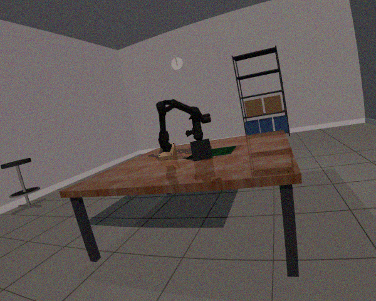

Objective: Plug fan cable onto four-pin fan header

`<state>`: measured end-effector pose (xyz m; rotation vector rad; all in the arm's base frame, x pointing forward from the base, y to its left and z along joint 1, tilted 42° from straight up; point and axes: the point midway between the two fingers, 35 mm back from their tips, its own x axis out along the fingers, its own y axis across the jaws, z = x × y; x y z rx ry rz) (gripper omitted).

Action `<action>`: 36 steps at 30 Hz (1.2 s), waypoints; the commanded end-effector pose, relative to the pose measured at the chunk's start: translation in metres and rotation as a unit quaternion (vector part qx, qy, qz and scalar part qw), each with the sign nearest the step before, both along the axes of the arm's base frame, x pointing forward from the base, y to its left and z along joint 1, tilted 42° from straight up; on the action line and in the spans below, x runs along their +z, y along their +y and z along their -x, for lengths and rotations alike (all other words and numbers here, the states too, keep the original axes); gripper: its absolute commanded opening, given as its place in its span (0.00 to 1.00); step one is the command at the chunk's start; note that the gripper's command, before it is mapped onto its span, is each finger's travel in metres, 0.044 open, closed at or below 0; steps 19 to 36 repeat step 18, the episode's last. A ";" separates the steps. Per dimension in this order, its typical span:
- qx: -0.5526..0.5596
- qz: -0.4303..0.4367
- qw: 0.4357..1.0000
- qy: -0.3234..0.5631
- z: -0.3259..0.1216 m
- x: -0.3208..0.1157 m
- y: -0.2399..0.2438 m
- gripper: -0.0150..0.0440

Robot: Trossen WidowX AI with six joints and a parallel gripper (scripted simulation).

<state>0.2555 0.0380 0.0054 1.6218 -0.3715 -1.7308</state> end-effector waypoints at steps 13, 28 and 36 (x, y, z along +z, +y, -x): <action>0.003 -0.007 1.000 -0.005 0.111 0.015 0.012 0.69; 0.003 -0.005 1.000 -0.005 0.120 0.015 0.009 0.69; 0.003 -0.005 1.000 -0.005 0.120 0.015 0.009 0.69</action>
